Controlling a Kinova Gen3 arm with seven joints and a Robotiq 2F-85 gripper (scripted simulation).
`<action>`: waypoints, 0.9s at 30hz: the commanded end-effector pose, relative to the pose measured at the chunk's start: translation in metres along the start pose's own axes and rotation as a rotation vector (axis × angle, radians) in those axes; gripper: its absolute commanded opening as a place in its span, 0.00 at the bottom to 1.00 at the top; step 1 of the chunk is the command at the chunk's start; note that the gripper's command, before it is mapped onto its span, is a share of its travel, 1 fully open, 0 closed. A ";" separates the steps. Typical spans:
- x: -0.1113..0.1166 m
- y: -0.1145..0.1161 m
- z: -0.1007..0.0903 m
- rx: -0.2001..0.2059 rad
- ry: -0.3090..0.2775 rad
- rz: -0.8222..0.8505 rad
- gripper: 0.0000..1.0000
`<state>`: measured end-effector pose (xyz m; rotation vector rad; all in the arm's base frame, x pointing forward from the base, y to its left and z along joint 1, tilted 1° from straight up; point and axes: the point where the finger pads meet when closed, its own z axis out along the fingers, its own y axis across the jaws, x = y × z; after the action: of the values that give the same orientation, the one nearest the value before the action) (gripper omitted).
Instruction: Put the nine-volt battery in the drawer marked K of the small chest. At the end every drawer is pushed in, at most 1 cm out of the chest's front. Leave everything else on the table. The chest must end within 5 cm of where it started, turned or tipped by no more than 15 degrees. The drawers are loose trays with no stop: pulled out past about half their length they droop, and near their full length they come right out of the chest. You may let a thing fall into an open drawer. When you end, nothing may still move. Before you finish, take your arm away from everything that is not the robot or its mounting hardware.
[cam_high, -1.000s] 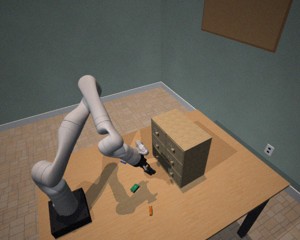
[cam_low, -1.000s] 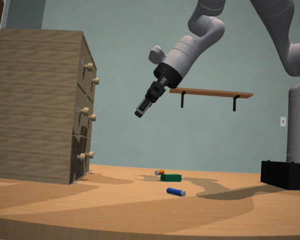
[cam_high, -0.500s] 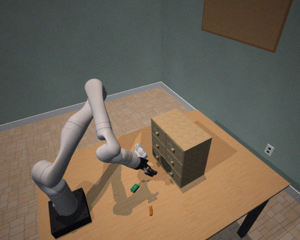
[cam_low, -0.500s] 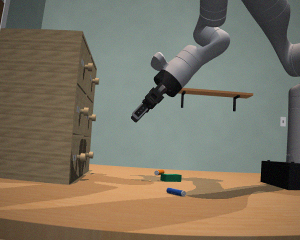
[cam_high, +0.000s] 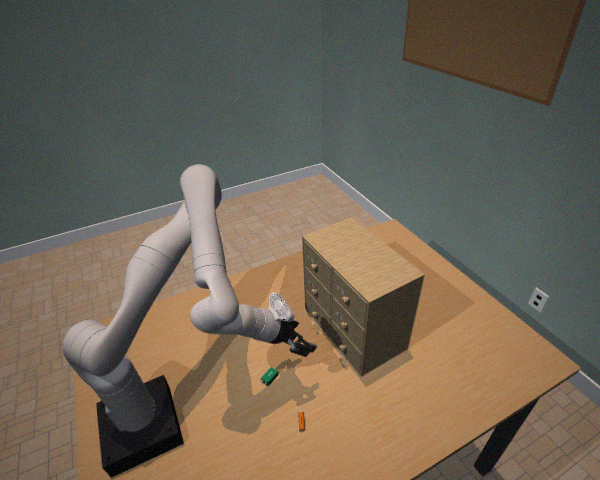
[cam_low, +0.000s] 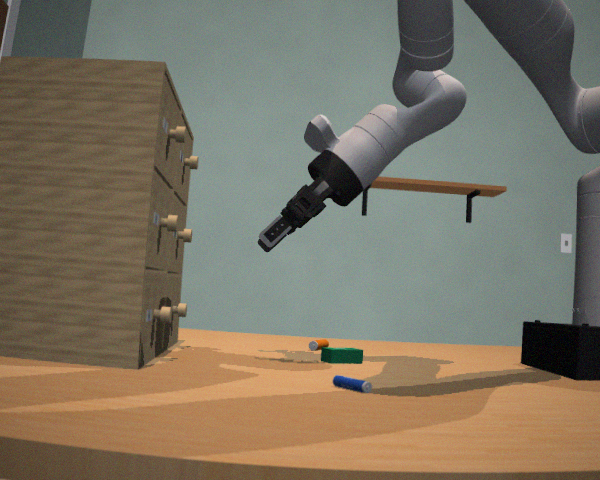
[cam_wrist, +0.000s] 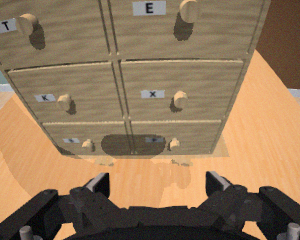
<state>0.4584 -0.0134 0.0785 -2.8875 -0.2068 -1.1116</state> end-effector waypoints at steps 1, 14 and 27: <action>-0.004 0.003 0.002 -0.005 0.001 0.004 1.00; -0.004 0.003 0.005 -0.006 0.025 0.004 1.00; -0.004 0.003 0.006 -0.006 0.030 0.004 1.00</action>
<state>0.4597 -0.0161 0.0706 -2.8737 -0.1979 -1.1546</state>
